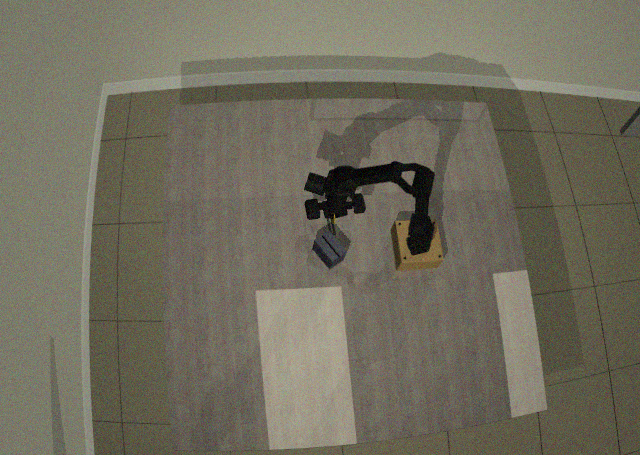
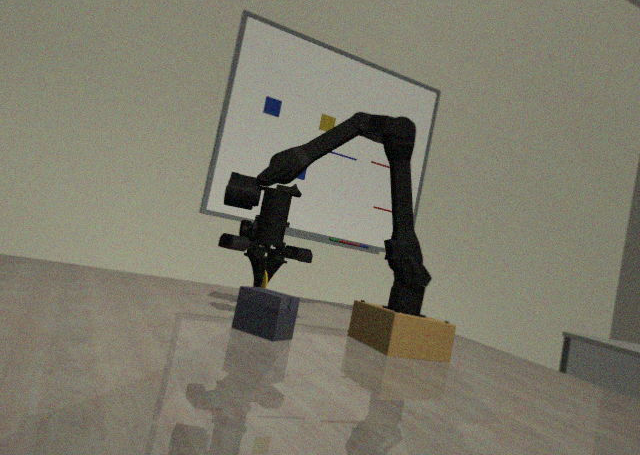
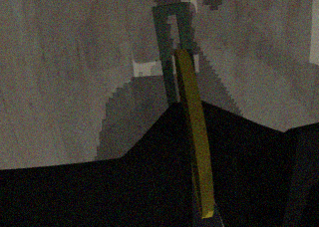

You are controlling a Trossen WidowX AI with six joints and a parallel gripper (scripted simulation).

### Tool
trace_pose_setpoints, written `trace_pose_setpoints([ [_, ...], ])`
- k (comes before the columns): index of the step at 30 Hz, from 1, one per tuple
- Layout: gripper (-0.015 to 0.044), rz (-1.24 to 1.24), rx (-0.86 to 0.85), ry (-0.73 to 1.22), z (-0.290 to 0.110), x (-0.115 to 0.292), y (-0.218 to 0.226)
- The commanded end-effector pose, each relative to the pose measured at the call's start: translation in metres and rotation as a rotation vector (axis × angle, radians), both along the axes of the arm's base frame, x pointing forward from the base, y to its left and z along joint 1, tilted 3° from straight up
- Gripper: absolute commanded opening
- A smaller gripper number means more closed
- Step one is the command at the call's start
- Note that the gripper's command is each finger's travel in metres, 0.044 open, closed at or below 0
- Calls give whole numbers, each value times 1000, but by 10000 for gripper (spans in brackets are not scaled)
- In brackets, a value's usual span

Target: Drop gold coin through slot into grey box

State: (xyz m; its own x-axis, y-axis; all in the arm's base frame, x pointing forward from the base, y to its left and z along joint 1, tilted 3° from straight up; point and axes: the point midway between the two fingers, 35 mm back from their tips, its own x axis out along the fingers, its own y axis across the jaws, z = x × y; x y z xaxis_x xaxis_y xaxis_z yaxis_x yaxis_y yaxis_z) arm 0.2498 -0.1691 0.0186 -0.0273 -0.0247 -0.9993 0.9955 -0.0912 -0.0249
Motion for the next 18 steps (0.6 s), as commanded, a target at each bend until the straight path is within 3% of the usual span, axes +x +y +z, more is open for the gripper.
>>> trace_pose_setpoints([
  [1,0,-4,-9,-4,11,2,-1],
  [18,0,48,-8,-3,43,0,3],
])
